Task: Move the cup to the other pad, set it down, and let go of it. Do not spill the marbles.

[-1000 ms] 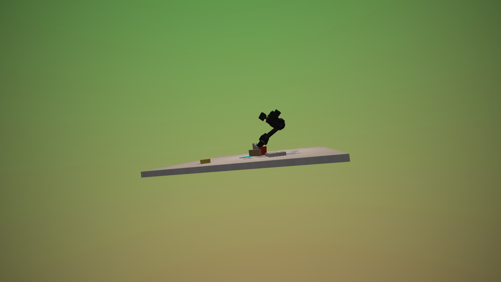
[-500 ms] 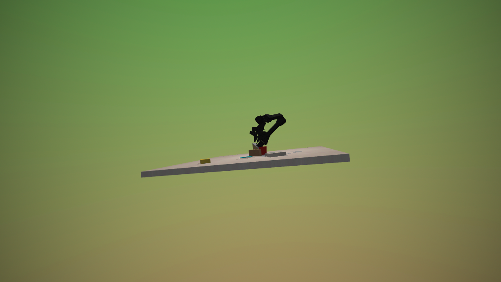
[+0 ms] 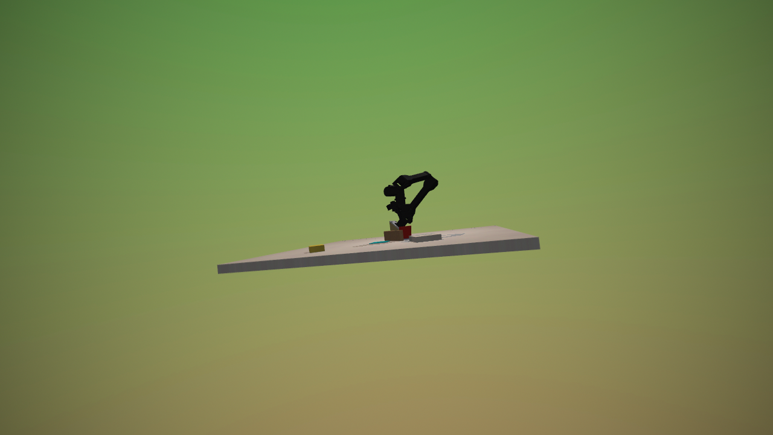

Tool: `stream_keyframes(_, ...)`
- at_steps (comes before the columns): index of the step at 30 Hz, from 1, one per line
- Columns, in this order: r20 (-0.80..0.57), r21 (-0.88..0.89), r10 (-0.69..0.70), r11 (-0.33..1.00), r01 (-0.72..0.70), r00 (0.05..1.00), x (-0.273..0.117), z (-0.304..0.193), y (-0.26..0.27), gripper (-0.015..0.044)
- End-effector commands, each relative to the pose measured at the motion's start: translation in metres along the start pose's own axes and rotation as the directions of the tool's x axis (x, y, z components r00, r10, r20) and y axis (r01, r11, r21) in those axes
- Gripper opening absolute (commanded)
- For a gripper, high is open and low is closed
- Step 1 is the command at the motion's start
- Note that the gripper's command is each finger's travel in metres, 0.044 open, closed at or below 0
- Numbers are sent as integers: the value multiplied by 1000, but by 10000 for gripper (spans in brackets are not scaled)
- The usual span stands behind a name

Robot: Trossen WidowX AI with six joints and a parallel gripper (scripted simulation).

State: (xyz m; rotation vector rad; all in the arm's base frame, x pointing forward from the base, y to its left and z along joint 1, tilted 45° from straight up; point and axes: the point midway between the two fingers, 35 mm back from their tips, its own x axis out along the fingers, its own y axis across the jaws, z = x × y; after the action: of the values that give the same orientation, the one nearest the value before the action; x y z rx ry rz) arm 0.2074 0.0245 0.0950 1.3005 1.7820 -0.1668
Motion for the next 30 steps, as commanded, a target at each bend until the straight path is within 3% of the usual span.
stream_keyframes(1,-13,17,3,1000,-3,1000,1,-1,1,148)
stream_keyframes(30,-10,17,3,1000,-3,1000,47,0,2,148)
